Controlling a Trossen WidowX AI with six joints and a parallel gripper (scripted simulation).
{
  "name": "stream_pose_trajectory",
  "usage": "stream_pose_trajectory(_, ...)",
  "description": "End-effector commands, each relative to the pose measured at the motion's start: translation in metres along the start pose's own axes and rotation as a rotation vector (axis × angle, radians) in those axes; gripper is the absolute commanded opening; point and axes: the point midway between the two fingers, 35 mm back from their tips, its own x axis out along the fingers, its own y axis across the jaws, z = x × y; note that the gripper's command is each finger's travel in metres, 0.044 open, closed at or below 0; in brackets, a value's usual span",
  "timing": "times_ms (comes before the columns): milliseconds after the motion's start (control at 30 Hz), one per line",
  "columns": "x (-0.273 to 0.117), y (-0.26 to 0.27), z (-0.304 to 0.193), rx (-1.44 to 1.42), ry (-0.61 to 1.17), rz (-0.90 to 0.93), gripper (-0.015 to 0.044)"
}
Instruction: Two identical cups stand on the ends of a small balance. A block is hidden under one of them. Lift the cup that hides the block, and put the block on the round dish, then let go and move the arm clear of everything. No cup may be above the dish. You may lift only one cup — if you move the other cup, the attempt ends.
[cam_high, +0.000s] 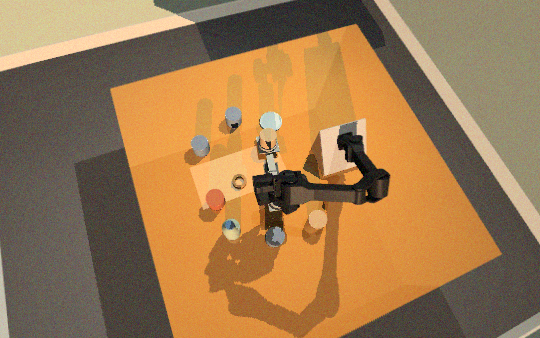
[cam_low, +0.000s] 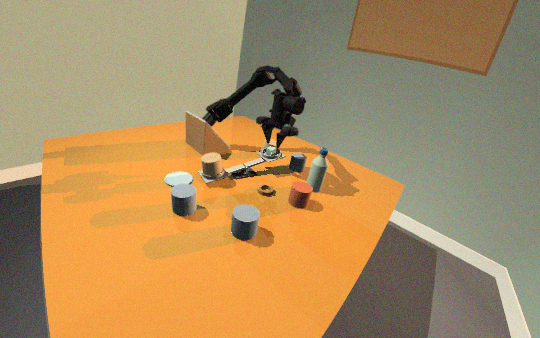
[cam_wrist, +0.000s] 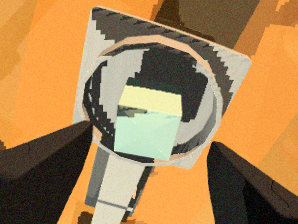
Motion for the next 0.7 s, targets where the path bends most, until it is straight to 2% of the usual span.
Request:
stream_pose_trajectory(0,0.008,0.002,-0.002,0.011,-0.005,0.008,0.0260)
stream_pose_trajectory(567,0.033,0.002,-0.001,0.011,-0.006,0.008,0.0260)
stream_pose_trajectory(667,0.033,0.002,-0.001,0.011,-0.006,0.008,0.0181)
